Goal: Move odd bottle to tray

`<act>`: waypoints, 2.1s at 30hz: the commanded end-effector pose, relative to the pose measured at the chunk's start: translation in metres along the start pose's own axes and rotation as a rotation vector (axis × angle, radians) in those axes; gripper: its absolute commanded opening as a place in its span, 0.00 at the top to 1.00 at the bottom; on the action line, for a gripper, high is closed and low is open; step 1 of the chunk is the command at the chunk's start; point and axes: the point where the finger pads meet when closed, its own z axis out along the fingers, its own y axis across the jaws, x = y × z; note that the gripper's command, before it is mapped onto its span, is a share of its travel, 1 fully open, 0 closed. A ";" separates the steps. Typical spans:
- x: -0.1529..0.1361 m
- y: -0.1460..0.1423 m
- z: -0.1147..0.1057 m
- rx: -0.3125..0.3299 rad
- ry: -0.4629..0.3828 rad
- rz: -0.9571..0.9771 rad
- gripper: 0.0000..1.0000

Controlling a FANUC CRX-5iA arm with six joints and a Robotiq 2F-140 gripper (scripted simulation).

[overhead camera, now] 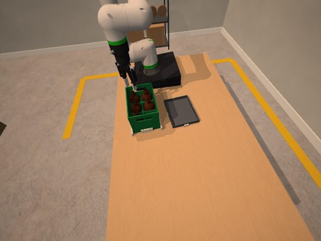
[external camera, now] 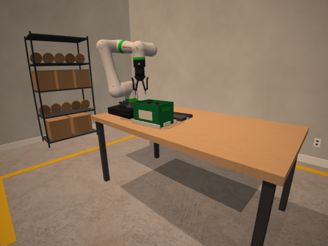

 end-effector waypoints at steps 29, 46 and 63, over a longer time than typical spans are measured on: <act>-0.001 0.000 0.016 0.000 -0.001 0.000 0.56; -0.001 0.000 0.016 0.000 -0.001 0.000 0.56; -0.001 0.000 0.016 0.000 -0.001 0.000 0.56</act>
